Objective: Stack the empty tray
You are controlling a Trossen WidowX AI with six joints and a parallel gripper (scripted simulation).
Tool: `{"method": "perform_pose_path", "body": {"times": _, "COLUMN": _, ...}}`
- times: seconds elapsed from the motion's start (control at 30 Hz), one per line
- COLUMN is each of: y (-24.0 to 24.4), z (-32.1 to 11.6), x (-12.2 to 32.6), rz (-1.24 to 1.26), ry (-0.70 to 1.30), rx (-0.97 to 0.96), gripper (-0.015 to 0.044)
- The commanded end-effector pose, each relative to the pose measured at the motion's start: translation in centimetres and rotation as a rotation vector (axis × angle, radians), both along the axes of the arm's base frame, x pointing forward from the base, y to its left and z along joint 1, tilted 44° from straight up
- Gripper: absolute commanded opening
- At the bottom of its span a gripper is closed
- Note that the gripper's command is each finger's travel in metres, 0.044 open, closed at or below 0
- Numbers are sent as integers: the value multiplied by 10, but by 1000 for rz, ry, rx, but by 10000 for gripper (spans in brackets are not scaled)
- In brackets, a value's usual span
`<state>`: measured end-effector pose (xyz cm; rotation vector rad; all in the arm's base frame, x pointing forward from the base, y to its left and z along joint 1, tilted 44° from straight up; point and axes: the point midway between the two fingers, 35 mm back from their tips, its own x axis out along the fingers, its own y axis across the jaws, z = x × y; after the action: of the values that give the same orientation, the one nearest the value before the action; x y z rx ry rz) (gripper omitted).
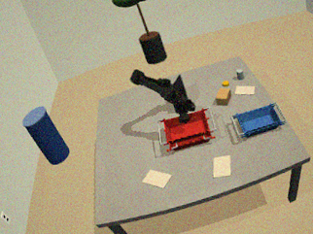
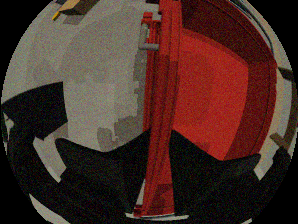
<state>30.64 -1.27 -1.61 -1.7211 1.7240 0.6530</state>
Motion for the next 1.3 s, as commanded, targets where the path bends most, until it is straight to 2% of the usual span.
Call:
{"method": "perform_pose_path", "body": {"times": 0.0, "y": -5, "z": -4, "x": -7, "rz": -14, "ry": 31, "rx": 4, "gripper": 0}}
{"method": "perform_pose_path", "body": {"times": 1.27, "y": -10, "z": -10, "x": -10, "rz": -14, "ry": 31, "rx": 3, "gripper": 0}}
